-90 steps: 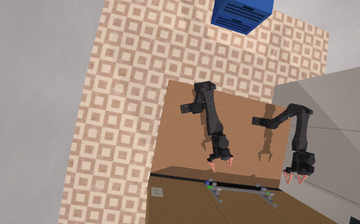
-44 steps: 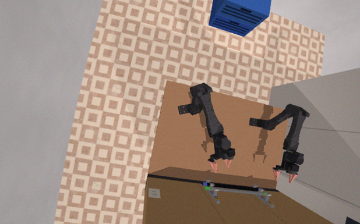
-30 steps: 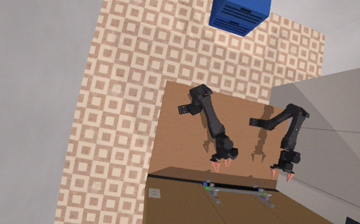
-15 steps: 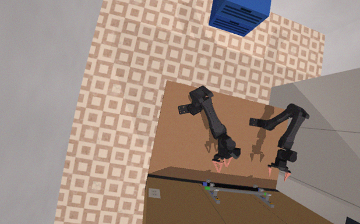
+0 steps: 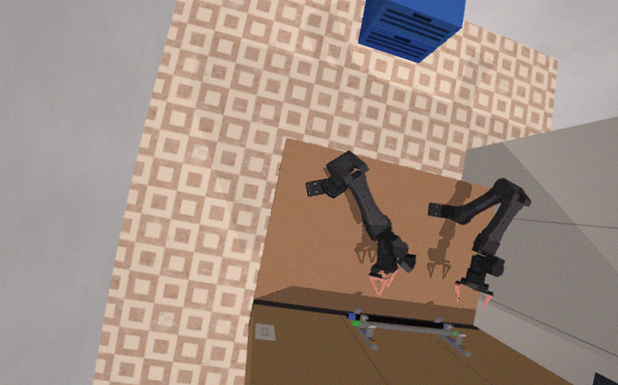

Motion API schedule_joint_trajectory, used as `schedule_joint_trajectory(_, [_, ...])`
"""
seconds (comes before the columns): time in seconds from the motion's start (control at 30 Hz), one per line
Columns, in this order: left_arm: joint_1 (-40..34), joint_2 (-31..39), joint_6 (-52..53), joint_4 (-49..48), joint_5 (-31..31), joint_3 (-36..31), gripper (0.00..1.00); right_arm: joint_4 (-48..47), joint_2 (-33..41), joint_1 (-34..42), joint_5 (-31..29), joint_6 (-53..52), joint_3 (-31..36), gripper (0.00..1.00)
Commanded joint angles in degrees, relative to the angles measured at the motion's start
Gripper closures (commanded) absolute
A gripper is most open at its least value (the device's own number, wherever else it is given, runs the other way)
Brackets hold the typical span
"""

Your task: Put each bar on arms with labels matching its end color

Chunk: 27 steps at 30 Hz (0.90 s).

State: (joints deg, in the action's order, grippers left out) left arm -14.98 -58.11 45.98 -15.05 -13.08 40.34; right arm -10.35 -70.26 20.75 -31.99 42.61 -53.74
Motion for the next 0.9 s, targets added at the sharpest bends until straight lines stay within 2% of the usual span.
schedule_joint_trajectory(0.0, [-1.4,1.3,3.6,-2.5,-1.5,-0.9,0.0,-1.8,-1.3,1.2,-2.6,3.5,0.6,0.0])
schedule_joint_trajectory(0.87, [-7.3,0.0,22.3,-9.7,-6.6,-6.8,0.0,-12.4,-9.3,6.9,-13.3,22.0,2.5,0.0])
